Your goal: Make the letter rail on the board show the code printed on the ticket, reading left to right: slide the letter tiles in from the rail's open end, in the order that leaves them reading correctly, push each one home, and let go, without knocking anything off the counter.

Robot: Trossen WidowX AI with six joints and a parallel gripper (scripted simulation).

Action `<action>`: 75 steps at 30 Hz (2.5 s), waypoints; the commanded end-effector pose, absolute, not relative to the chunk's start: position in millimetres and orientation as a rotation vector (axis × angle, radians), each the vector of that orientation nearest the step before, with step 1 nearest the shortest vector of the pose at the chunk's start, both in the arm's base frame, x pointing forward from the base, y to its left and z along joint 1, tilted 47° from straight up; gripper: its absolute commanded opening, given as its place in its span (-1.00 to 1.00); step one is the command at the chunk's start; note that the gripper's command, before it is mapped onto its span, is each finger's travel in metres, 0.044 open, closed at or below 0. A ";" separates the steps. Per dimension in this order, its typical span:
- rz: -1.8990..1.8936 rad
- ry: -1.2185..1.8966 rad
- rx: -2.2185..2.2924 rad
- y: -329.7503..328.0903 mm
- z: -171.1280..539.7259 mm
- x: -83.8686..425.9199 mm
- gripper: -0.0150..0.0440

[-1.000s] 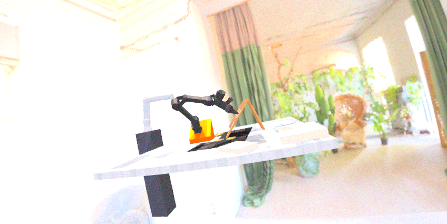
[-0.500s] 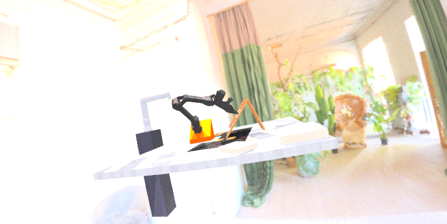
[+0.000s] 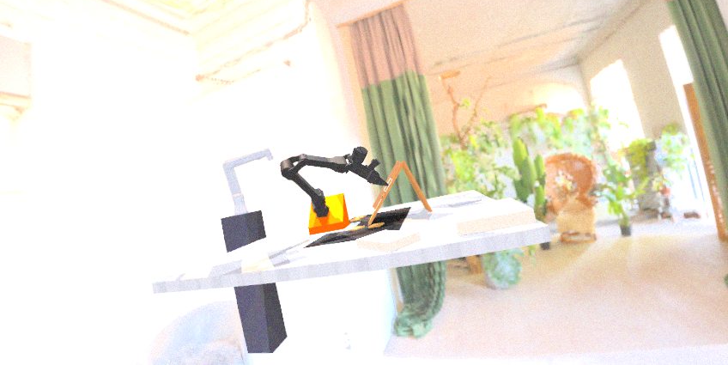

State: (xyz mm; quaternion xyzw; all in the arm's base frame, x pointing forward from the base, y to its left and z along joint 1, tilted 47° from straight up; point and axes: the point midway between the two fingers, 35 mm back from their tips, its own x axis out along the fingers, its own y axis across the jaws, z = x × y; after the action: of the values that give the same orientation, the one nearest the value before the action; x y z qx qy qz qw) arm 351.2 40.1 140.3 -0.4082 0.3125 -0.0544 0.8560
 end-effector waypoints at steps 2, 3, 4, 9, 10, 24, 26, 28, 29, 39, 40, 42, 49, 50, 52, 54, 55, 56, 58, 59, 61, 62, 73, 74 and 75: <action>-0.117 0.655 -0.854 42.2 138.2 350.6 -0.49; -0.117 0.655 -0.854 42.5 137.9 350.5 -0.49; -0.117 0.655 -0.854 42.8 137.5 350.5 -0.49; -0.117 0.655 -0.854 44.5 135.6 350.1 -0.49; -0.117 0.655 -0.854 44.8 135.3 350.0 -0.49; -0.117 0.655 -0.854 49.5 130.1 349.0 -0.49; -0.117 0.655 -0.854 50.2 129.3 348.8 -0.49; -0.117 0.655 -0.854 50.8 128.6 348.7 -0.49; -0.117 0.655 -0.854 51.2 128.2 348.6 -0.49; -0.117 0.655 -0.854 54.5 124.5 347.9 -0.49; -0.117 0.655 -0.854 54.8 124.1 347.8 -0.49; -0.117 0.655 -0.854 55.5 123.4 347.7 -0.49; -0.117 0.655 -0.854 57.8 120.8 347.2 -0.49; -0.117 0.655 -0.854 58.1 120.4 347.1 -0.49; -0.117 0.655 -0.854 58.8 119.7 346.9 -0.49; -0.117 0.655 -0.854 59.5 118.9 346.8 -0.49; -0.117 0.655 -0.854 59.8 118.6 346.7 -0.49; -0.117 0.655 -0.854 60.1 118.2 346.6 -0.49; -0.117 0.655 -0.854 60.8 117.5 346.5 -0.49; -0.117 0.655 -0.853 61.1 117.1 346.4 -0.49; -0.117 0.655 -0.853 61.8 116.3 346.3 -0.49; -0.117 0.655 -0.853 62.1 116.0 346.2 -0.49; -0.117 0.655 -0.853 64.6 113.0 345.6 -0.49; -0.117 0.655 -0.853 64.7 112.8 345.6 -0.49; -0.117 0.655 -0.853 64.9 112.6 345.6 -0.49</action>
State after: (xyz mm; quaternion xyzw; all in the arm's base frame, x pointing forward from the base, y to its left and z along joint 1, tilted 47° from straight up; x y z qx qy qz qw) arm 345.7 64.5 113.1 -0.4080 0.3128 -0.0535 0.8561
